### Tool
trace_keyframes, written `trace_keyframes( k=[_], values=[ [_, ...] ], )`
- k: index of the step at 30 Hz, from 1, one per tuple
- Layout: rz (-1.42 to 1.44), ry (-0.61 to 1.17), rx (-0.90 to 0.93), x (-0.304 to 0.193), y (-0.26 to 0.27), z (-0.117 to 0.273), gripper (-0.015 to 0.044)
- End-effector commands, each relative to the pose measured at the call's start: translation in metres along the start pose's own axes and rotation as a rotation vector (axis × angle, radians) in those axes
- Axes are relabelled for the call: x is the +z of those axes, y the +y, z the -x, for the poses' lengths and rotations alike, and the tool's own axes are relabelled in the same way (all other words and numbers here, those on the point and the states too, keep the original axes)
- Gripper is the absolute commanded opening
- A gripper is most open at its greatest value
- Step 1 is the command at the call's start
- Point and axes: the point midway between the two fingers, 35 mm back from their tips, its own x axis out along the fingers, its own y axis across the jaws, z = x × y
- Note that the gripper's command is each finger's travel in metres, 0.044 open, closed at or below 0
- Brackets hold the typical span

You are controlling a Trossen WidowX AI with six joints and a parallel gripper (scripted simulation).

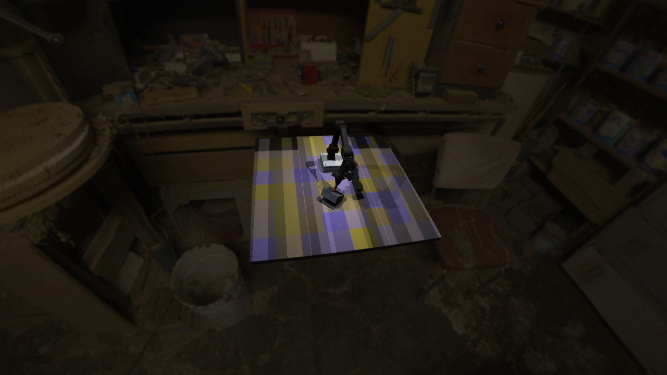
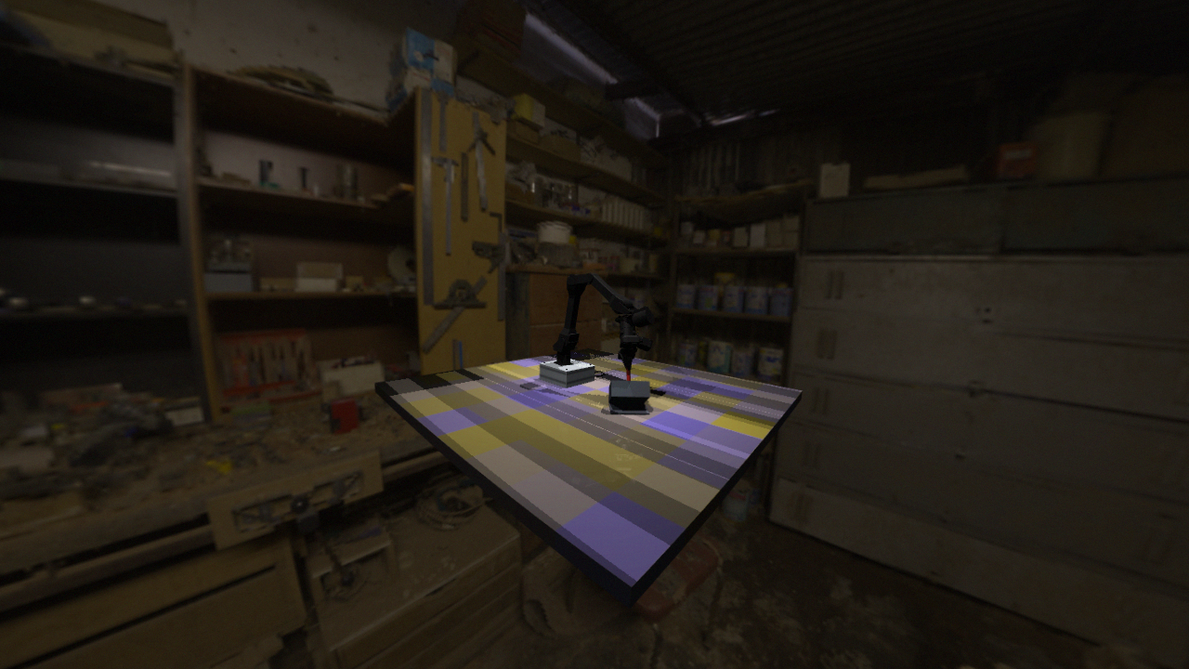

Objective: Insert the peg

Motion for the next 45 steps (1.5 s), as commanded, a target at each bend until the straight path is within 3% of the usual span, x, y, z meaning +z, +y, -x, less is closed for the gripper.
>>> trace_keyframes(
  k=[1, 45],
  values=[
    [-0.001, -0.001, -0.001, 0.0003, -0.0005, 0.0005, 0.0],
    [-0.001, -0.001, -0.001, -0.0025, 0.0042, -0.0074, 0.0]
  ],
)
